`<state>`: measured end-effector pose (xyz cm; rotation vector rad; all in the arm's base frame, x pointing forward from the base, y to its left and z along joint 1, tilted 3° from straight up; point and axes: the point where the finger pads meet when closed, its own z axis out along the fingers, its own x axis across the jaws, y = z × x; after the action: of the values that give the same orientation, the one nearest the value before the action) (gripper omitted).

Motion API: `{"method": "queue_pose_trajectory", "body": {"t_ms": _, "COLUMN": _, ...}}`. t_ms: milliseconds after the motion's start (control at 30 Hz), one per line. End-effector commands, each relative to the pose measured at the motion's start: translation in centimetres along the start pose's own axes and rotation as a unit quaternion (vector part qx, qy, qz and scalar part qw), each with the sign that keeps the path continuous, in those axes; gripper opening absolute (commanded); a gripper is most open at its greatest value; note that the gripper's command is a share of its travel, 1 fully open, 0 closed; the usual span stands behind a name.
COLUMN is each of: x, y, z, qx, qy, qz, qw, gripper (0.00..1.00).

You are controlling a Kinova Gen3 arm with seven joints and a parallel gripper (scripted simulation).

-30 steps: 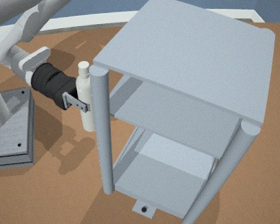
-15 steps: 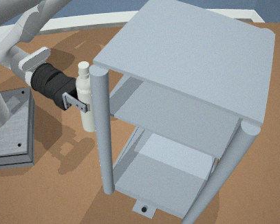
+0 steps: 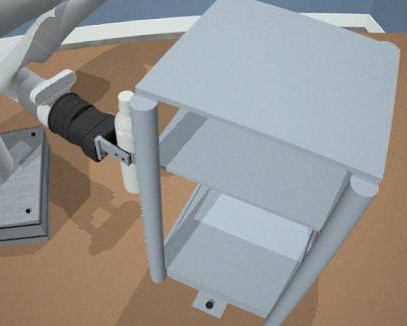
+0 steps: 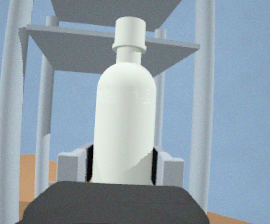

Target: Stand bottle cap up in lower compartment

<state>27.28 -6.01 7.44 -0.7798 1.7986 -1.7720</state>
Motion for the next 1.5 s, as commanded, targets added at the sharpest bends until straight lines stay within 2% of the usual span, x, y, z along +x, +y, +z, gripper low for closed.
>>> {"method": "queue_pose_trajectory", "body": {"t_ms": 0, "x": 0.0, "y": -0.1, "z": 0.4, "qx": 0.001, "qy": 0.002, "qz": 0.0, "qw": 1.0, "gripper": 0.0}}
{"method": "queue_pose_trajectory", "body": {"t_ms": 200, "x": -0.1, "y": -0.1, "z": 1.0, "qx": 0.001, "qy": 0.002, "qz": 0.0, "qw": 1.0, "gripper": 0.0}}
{"method": "queue_pose_trajectory", "body": {"t_ms": 667, "x": -0.7, "y": -0.1, "z": 4.6, "qx": 0.001, "qy": 0.002, "qz": 0.0, "qw": 1.0, "gripper": 0.0}}
{"method": "queue_pose_trajectory", "body": {"t_ms": 733, "x": -0.7, "y": -0.1, "z": 4.6, "qx": 0.001, "qy": 0.002, "qz": 0.0, "qw": 1.0, "gripper": 0.0}}
{"method": "queue_pose_trajectory", "body": {"t_ms": 1233, "x": -1.4, "y": -0.1, "z": 8.9, "qx": 0.001, "qy": 0.002, "qz": 0.0, "qw": 1.0, "gripper": 0.0}}
{"method": "queue_pose_trajectory", "body": {"t_ms": 1467, "x": -1.7, "y": -0.1, "z": 10.2, "qx": 0.001, "qy": 0.002, "qz": 0.0, "qw": 1.0, "gripper": 0.0}}
